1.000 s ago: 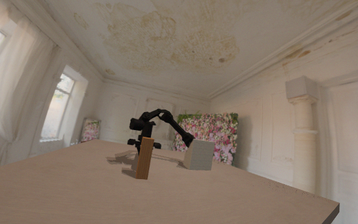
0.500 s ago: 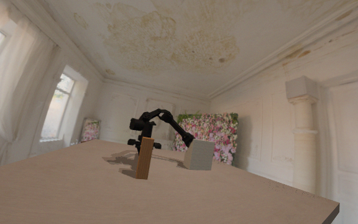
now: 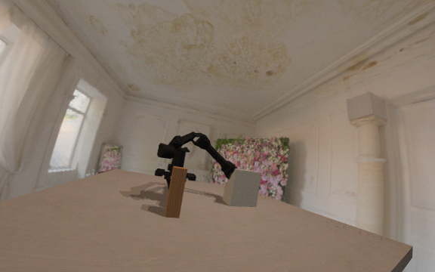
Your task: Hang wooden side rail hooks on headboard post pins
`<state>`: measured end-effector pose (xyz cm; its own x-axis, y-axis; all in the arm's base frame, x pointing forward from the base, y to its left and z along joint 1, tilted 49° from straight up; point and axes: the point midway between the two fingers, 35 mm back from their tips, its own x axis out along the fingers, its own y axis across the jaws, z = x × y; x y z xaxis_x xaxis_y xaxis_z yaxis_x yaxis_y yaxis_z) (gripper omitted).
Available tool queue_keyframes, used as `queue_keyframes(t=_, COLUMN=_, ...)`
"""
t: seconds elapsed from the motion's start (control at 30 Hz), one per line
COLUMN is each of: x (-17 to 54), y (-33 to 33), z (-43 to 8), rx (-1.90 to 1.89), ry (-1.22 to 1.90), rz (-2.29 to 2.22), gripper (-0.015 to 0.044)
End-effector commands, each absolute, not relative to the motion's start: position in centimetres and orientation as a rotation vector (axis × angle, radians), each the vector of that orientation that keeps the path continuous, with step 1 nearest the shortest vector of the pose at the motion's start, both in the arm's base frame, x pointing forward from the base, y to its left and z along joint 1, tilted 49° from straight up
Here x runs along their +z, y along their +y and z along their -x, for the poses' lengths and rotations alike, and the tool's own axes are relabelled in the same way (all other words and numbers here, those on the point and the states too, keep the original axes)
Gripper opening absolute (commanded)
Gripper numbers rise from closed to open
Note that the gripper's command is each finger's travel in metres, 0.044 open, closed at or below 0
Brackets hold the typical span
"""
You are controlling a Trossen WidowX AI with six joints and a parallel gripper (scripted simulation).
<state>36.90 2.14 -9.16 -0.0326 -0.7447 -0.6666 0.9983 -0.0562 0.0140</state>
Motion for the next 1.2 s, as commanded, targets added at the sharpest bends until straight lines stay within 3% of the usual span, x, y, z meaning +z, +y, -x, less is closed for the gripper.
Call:
queue_keyframes(t=0.0, x=-9.13, y=2.78, z=-36.97, rx=-1.530, ry=0.546, rz=-0.607, gripper=0.0000)
queue_keyframes(t=1.17, x=-9.45, y=2.97, z=-36.99, rx=-1.530, ry=0.546, rz=-0.607, gripper=0.0000)
